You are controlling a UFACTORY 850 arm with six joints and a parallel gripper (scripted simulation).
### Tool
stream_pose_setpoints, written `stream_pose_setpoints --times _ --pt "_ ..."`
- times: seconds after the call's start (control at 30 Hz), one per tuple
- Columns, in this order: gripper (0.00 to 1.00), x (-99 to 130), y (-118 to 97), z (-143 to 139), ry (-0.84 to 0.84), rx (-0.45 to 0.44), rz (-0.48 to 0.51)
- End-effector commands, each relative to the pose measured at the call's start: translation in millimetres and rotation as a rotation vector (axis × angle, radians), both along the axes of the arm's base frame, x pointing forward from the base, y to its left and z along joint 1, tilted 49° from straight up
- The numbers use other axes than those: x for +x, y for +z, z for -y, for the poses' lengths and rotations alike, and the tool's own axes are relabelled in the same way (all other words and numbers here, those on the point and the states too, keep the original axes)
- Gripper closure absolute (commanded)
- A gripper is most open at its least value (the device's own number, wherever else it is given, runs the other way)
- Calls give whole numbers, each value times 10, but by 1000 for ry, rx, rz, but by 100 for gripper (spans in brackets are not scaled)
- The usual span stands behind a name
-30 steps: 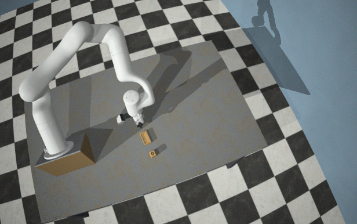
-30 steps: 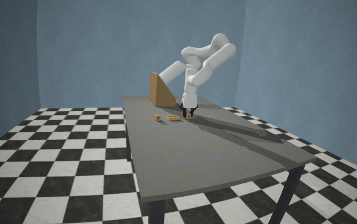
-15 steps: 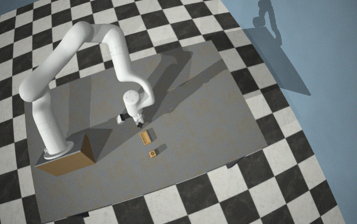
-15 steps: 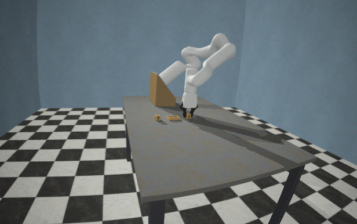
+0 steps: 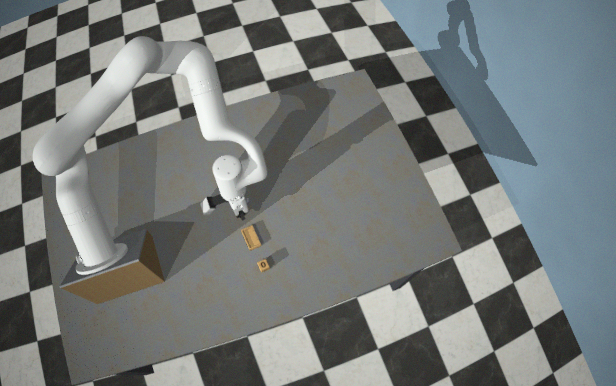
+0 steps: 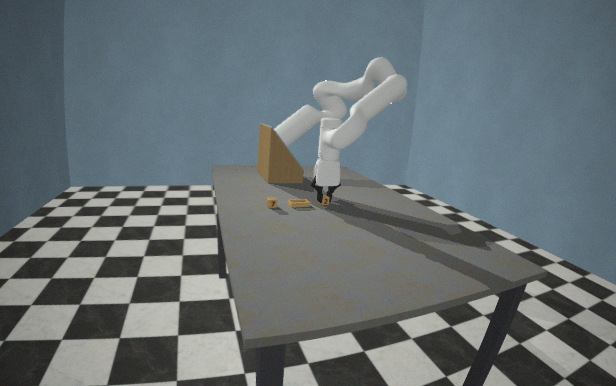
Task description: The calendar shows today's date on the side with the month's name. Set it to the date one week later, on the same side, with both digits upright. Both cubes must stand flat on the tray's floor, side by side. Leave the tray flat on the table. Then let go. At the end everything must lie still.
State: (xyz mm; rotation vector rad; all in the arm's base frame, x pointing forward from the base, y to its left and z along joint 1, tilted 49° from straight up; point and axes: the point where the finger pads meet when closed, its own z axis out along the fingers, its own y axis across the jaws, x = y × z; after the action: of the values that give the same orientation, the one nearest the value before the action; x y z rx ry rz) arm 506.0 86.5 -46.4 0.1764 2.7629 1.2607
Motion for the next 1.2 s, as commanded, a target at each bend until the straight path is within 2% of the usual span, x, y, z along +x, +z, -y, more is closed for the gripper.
stream_pose_setpoints --times 0.0,0.8,1.03,1.17 --pt "71 5 3 5 -1 0 1" --pt "71 3 14 18 -1 0 1" --pt "71 -25 147 169 -1 0 1" --pt "71 -66 338 388 -1 0 1"
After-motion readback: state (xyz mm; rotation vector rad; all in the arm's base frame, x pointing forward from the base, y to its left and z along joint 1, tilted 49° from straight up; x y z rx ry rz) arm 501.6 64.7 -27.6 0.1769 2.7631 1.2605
